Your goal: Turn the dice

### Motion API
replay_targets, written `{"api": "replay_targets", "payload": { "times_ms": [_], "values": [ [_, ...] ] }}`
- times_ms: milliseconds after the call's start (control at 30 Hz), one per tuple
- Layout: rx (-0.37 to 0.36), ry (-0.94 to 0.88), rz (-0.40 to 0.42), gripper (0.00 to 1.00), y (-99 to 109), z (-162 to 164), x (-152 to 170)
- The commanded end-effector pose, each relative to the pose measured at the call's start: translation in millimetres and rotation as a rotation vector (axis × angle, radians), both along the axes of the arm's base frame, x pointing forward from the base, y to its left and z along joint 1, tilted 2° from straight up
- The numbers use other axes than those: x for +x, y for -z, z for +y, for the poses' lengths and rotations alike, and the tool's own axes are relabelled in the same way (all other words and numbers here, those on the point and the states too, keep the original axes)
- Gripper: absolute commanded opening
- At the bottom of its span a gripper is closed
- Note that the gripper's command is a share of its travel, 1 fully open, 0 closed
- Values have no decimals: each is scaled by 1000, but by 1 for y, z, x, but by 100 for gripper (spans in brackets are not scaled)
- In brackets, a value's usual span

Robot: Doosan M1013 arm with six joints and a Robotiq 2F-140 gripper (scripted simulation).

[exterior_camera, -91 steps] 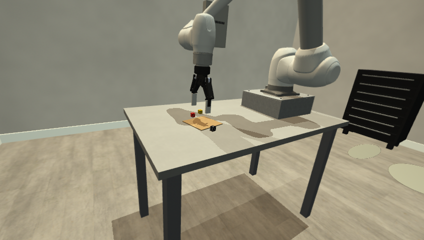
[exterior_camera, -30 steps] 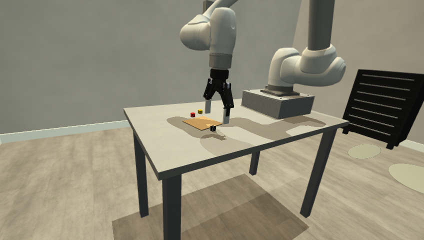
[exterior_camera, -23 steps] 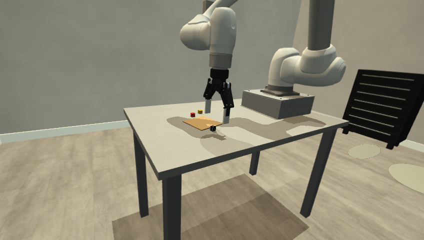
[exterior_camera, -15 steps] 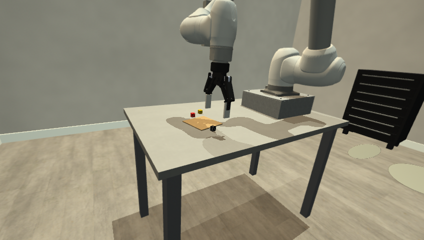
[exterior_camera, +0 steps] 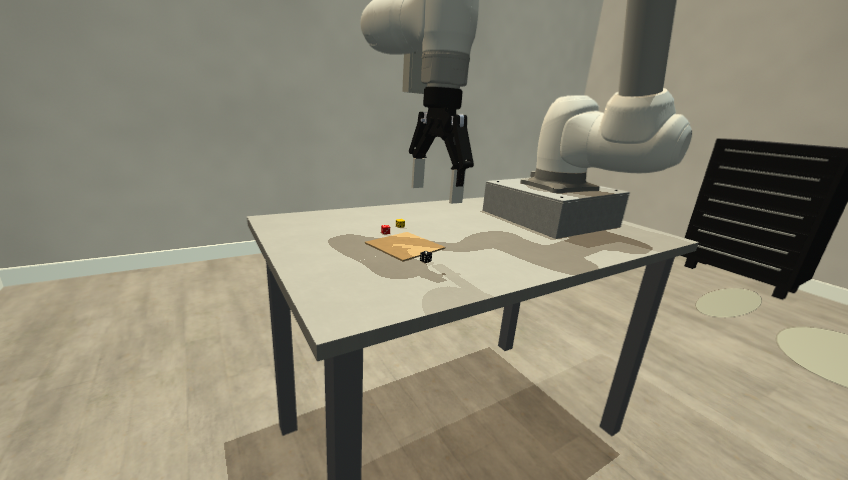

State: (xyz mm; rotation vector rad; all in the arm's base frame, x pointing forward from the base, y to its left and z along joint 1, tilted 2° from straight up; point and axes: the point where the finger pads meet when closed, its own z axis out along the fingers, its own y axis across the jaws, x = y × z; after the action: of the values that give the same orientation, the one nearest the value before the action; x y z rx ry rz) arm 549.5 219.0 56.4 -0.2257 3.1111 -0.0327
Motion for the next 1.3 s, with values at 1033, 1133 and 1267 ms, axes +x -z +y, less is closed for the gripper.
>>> {"api": "replay_targets", "payload": {
  "times_ms": [1033,1133,1267],
  "values": [
    [-7,-281,5,100,8,7,14],
    [-7,-276,5,100,8,7,14],
    [-6,-261,5,100,8,7,14]
  ]
}}
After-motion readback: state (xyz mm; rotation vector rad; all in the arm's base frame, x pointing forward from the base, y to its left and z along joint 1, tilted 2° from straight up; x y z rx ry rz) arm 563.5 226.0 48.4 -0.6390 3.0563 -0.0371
